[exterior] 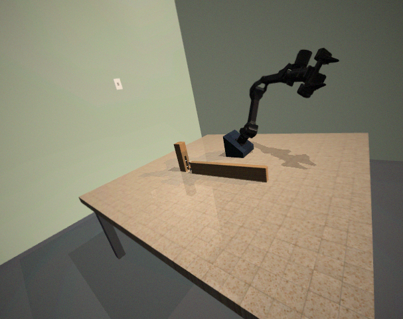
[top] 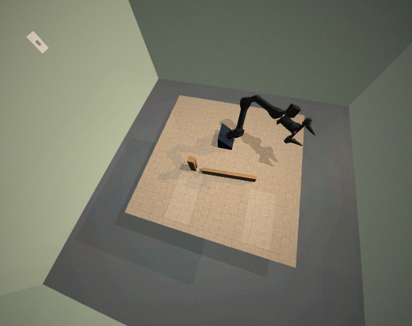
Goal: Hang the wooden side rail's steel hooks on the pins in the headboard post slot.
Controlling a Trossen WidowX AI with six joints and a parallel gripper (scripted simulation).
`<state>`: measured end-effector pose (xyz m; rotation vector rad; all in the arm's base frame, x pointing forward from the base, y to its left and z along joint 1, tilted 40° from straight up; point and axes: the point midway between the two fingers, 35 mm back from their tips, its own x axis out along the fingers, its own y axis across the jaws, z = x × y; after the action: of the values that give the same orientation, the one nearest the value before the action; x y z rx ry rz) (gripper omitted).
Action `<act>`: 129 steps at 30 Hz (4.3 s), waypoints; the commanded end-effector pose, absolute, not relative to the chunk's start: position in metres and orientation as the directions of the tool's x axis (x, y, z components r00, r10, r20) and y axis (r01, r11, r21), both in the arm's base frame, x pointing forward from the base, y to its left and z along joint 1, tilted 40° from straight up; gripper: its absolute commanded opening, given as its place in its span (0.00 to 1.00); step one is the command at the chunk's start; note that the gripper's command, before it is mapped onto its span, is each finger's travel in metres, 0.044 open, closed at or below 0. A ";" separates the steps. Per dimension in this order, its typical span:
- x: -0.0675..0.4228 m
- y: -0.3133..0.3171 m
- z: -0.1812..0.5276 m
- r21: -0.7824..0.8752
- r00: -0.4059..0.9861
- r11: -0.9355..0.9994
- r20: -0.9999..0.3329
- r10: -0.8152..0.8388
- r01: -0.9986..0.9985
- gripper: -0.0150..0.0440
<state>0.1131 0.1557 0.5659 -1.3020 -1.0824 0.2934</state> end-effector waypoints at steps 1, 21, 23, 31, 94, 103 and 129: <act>0.152 0.177 0.533 -0.922 0.586 0.226 0.375 0.718 0.314 1.00; 0.350 0.150 0.349 -0.994 0.821 -0.082 -0.111 0.559 -0.078 1.00; 0.365 0.137 0.326 -0.987 0.827 -0.096 -0.159 0.540 -0.127 1.00; 0.406 0.070 0.236 -0.942 0.826 -0.096 -0.329 0.457 -0.322 1.00; 0.268 -0.141 -0.060 -0.093 0.700 0.865 -0.633 0.332 -0.494 1.00; 0.281 -0.132 -0.056 0.207 0.566 0.976 -0.798 0.205 -0.063 1.00; 0.300 -0.113 -0.017 0.296 0.428 0.512 -0.889 -0.160 0.806 1.00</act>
<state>0.2953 -0.1148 -0.0258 0.7505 0.9898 -0.5989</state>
